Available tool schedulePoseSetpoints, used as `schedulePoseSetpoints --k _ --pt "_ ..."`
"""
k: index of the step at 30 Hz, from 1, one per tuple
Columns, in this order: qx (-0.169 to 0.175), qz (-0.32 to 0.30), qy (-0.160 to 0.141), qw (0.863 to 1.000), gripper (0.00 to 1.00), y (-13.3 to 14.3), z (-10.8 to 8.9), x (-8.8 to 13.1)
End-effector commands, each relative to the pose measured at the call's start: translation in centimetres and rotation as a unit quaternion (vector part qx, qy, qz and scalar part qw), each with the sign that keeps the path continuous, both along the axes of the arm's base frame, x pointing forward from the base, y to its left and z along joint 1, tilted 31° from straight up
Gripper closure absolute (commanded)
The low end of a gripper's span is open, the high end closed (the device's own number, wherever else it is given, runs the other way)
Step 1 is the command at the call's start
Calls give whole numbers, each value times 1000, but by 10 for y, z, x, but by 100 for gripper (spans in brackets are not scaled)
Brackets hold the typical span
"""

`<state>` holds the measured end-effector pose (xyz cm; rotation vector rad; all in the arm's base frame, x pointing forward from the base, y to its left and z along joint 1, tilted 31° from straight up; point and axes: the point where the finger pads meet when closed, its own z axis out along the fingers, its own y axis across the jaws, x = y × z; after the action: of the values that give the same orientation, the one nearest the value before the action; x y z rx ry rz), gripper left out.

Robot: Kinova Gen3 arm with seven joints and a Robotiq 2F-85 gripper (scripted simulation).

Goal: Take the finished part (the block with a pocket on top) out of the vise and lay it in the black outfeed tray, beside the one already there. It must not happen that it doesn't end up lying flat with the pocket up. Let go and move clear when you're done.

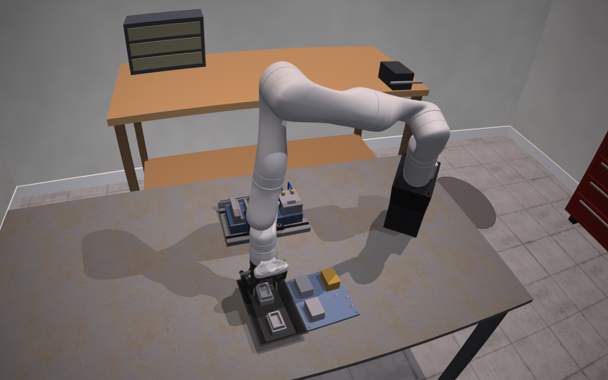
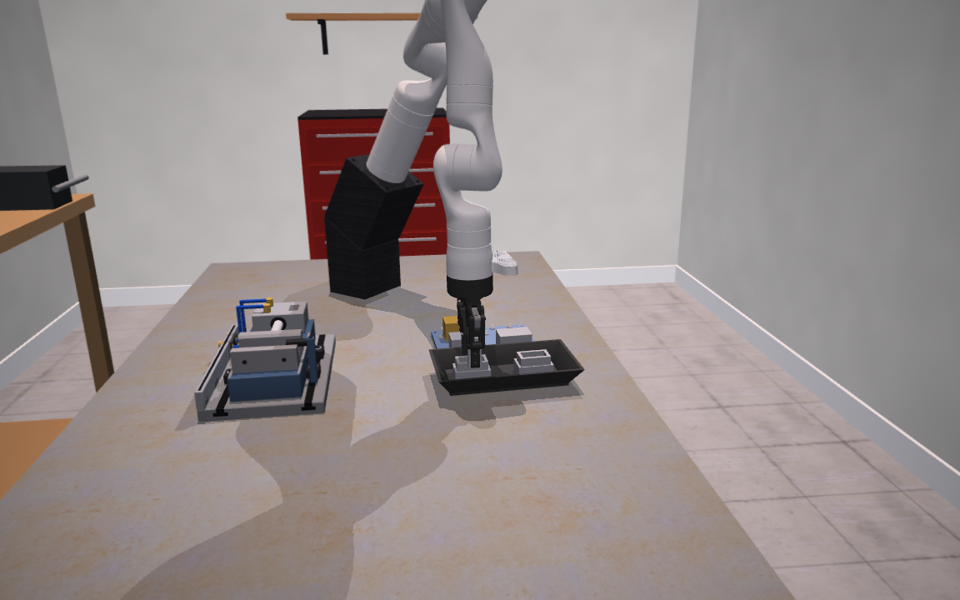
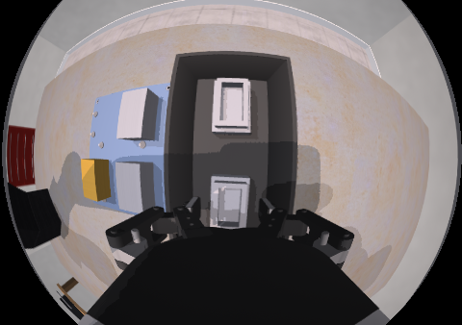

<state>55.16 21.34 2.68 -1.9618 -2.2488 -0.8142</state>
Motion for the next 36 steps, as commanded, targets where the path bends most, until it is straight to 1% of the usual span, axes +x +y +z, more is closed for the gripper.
schedulePoseSetpoints --k 1,11,15,19,21,25,36 --pt "-2 7 -6 1000 33 2 1 2" --pt "-2 7 -5 1000 33 1 3 0" --pt "-2 7 -5 1000 33 -2 10 -2" --pt "-2 7 -5 1000 33 -8 23 -7" --pt "-2 7 -5 1000 33 -8 23 -7" --pt "-2 7 -5 1000 33 -17 40 -13" --pt "-1 7 -5 1000 33 -43 97 -33"
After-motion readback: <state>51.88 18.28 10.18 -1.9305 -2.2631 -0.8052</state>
